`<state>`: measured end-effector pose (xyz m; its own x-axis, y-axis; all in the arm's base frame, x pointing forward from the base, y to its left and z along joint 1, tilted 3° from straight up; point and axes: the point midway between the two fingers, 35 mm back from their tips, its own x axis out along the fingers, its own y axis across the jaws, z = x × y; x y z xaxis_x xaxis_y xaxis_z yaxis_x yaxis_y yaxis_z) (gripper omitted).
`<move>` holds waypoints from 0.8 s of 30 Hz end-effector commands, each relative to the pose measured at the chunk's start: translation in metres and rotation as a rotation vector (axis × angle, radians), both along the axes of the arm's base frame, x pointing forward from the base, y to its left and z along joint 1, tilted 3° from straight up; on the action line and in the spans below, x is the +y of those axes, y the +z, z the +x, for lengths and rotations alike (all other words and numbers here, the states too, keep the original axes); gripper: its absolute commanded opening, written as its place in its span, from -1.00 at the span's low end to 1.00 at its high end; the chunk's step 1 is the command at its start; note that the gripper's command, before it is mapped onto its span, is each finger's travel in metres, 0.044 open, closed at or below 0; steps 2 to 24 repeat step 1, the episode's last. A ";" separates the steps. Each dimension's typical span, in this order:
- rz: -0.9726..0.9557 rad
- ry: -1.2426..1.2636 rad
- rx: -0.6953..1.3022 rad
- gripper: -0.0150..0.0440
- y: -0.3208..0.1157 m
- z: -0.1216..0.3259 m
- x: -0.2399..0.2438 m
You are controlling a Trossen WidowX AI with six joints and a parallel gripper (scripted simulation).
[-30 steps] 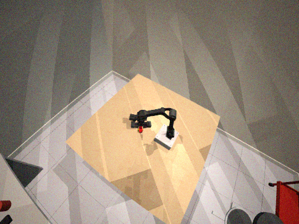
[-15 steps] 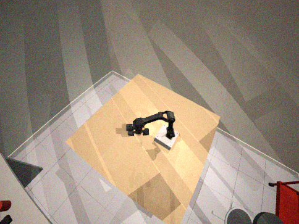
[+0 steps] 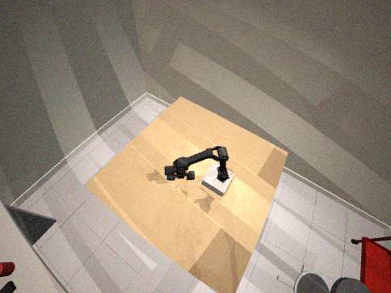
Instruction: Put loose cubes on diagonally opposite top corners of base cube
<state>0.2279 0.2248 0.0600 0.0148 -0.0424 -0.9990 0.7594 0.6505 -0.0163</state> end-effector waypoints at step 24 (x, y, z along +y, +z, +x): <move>0.001 -0.005 0.004 0.86 0.000 -0.001 0.000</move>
